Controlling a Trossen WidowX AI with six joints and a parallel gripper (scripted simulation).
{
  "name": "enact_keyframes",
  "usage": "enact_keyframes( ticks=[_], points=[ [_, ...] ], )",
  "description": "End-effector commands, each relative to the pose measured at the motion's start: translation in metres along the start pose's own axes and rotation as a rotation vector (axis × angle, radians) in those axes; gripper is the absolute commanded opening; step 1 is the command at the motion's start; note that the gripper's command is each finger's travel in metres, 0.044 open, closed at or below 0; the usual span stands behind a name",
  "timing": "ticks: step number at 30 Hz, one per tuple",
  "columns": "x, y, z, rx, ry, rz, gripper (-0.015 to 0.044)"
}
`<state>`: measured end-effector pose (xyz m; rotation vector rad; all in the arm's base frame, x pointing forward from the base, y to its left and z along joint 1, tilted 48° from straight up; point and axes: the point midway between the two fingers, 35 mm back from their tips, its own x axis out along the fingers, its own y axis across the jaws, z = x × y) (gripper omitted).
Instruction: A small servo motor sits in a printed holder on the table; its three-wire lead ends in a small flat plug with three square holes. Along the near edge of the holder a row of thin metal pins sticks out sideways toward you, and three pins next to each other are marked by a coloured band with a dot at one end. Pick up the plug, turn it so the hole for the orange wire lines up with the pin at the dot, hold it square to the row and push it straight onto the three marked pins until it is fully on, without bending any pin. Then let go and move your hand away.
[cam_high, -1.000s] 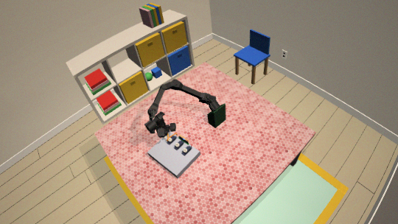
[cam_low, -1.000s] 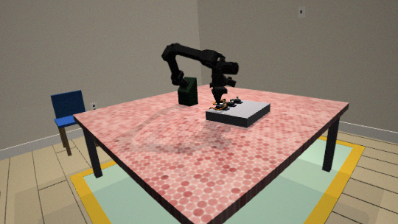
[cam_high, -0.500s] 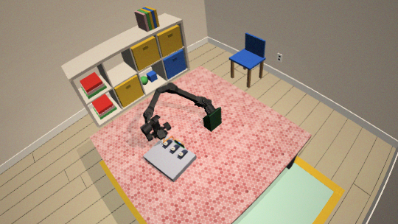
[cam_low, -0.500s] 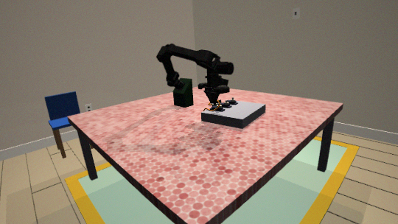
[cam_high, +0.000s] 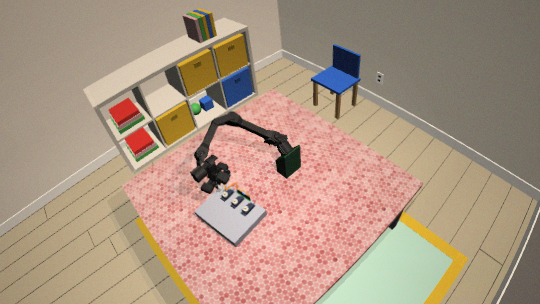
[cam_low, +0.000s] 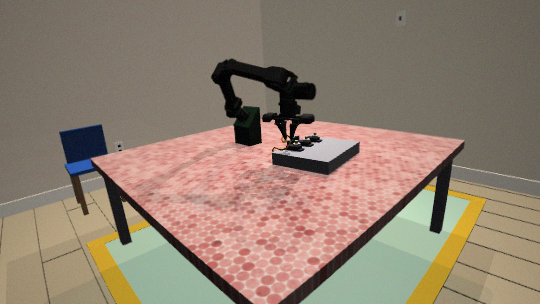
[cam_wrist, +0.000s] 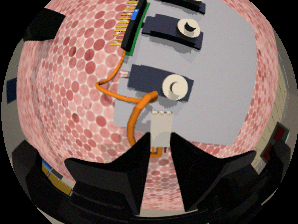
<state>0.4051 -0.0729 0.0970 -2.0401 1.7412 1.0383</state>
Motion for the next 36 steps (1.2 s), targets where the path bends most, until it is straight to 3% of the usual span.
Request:
enact_keyframes(
  ticks=[1,9,36],
  points=[
    [-0.002,0.000,0.000,-0.115,-0.004,-0.004,0.0000],
    [-0.004,0.001,0.003,-0.260,-0.004,-0.006,0.0000],
    [-0.014,0.029,0.067,0.489,-0.023,-0.010,0.0000]
  ],
)
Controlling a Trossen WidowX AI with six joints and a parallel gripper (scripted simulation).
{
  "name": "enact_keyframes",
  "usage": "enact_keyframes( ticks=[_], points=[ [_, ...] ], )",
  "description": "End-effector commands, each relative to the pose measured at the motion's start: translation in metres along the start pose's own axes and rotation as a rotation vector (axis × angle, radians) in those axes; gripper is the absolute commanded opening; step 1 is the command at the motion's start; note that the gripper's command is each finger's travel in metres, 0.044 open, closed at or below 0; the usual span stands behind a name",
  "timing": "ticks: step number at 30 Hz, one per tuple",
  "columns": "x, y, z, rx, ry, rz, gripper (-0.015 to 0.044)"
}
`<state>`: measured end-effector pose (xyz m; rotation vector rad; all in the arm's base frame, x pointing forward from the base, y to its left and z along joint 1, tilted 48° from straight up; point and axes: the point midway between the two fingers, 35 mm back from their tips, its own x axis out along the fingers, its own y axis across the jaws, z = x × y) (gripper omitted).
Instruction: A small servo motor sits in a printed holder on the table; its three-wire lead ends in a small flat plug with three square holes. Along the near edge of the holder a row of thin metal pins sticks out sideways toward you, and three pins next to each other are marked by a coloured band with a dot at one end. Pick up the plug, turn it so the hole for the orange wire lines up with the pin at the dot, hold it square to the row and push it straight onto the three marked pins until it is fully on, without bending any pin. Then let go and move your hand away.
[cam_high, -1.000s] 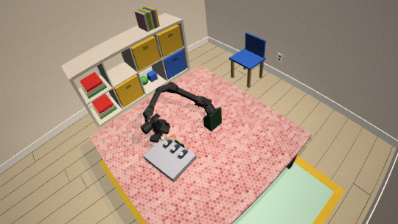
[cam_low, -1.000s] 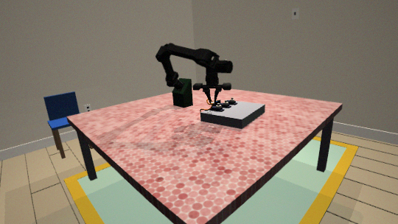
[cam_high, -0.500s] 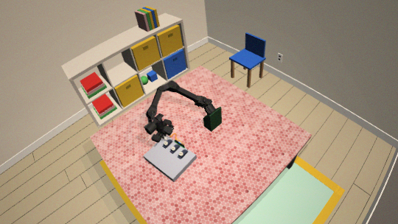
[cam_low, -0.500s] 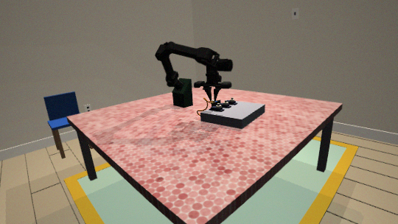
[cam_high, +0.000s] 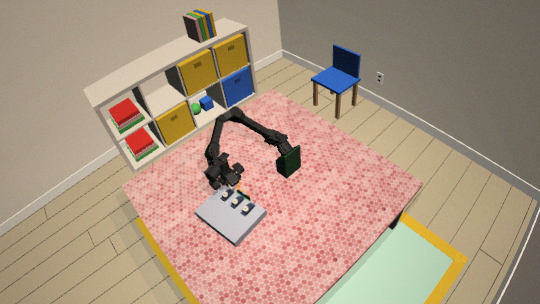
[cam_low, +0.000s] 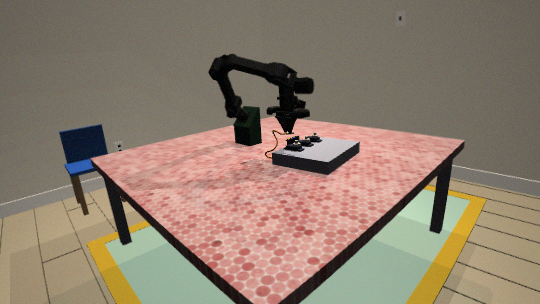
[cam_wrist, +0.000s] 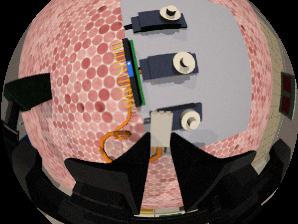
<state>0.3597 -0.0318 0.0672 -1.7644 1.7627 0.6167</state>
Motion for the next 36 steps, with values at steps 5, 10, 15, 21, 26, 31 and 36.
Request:
enact_keyframes(
  ticks=[5,10,15,21,26,31,36],
  points=[
    [-0.003,0.017,0.011,0.211,-0.008,-0.002,0.0000],
    [-0.004,0.028,0.018,0.353,-0.009,-0.001,0.0000],
    [-0.004,0.040,0.024,0.495,-0.009,0.000,0.0000],
    [-0.004,0.054,0.031,0.666,-0.009,0.000,0.0000],
    [-0.003,0.067,0.036,0.809,-0.008,0.001,0.0000],
    [-0.002,0.079,0.040,0.951,-0.006,0.001,0.0000],
    [-0.001,0.092,0.044,1.094,-0.004,0.000,0.0000]
  ],
)
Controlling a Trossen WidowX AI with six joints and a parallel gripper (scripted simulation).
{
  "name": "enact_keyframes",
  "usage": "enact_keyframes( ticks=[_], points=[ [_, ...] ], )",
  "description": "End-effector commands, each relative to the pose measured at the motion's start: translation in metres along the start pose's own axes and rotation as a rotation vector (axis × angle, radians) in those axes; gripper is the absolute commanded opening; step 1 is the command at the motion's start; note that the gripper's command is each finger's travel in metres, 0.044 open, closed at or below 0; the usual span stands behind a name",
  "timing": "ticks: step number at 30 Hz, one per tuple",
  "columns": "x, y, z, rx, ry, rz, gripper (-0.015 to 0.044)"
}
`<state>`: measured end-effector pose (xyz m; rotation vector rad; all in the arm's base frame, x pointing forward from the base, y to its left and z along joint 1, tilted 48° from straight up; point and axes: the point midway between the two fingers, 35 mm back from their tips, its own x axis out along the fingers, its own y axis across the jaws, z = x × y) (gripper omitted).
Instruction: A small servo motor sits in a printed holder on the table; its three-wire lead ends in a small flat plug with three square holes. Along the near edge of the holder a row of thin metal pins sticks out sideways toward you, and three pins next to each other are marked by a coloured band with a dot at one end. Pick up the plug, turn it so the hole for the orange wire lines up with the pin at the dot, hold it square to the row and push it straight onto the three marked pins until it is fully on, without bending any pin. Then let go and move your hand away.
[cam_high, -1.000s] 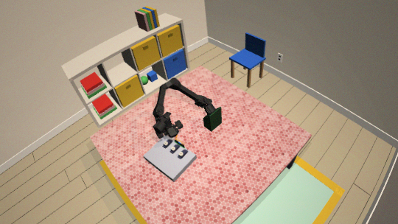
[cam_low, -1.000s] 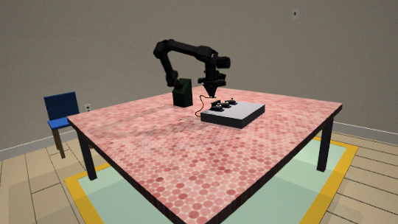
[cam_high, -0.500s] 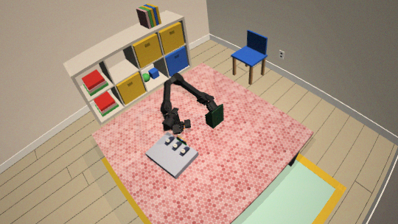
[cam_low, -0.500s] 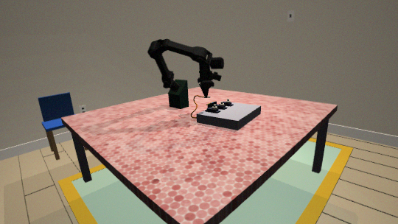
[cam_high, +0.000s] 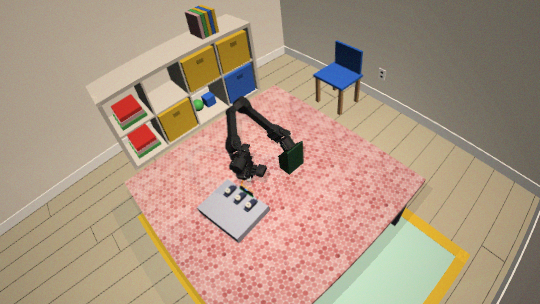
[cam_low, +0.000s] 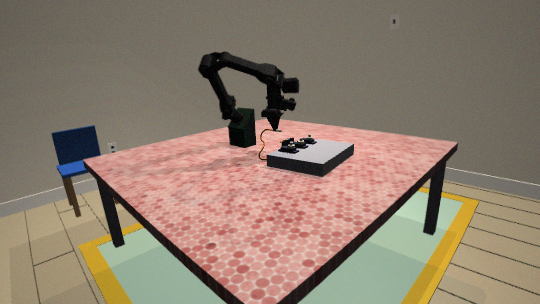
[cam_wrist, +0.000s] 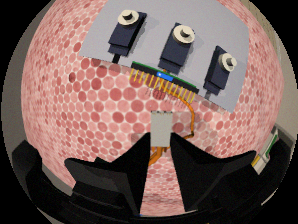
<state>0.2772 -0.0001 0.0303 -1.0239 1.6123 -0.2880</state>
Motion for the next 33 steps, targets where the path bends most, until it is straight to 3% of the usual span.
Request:
enact_keyframes(
  ticks=[1,9,20,33],
  points=[
    [0.000,0.007,-0.007,0.097,-0.004,0.003,0.0000],
    [0.002,0.021,-0.021,0.321,-0.001,-0.001,0.0000],
    [0.042,0.022,-0.023,0.340,-0.001,-0.003,0.0000],
    [0.038,0.014,0.006,0.342,-0.002,-0.003,0.0000]
  ],
)
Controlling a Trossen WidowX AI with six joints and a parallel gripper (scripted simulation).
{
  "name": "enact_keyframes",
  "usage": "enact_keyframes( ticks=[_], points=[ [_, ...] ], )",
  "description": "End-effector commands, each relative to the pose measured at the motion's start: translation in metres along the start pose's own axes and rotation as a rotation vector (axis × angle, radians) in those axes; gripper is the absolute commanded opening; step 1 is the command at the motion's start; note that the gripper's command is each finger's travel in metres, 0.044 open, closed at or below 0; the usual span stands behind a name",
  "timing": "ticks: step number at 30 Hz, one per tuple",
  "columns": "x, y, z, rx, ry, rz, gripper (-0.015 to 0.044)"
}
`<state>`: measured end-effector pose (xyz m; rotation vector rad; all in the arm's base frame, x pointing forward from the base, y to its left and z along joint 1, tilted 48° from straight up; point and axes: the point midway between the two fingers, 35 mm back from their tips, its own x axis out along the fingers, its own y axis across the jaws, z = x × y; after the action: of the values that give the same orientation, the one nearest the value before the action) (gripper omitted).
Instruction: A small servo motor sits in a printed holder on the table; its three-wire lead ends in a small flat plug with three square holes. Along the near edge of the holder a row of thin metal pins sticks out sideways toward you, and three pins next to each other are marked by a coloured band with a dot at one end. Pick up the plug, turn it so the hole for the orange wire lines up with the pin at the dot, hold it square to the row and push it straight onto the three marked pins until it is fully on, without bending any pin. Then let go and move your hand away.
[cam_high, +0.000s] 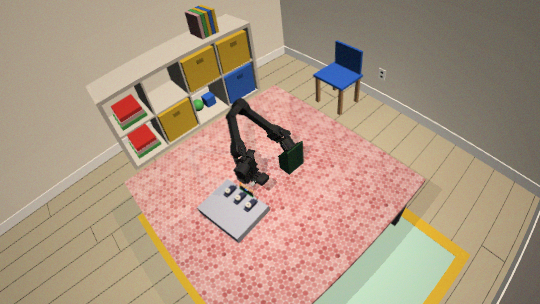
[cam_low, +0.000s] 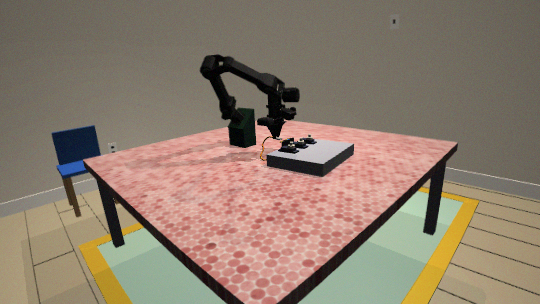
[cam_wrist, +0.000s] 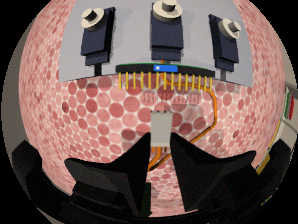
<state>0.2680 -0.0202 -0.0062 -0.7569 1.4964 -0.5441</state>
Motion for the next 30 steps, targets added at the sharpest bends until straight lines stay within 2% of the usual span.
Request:
enact_keyframes(
  ticks=[1,30],
  points=[
    [-0.002,0.001,0.012,-0.004,-0.001,-0.005,0.0000],
    [0.000,-0.001,0.029,-0.003,-0.002,-0.005,0.0000]
  ],
)
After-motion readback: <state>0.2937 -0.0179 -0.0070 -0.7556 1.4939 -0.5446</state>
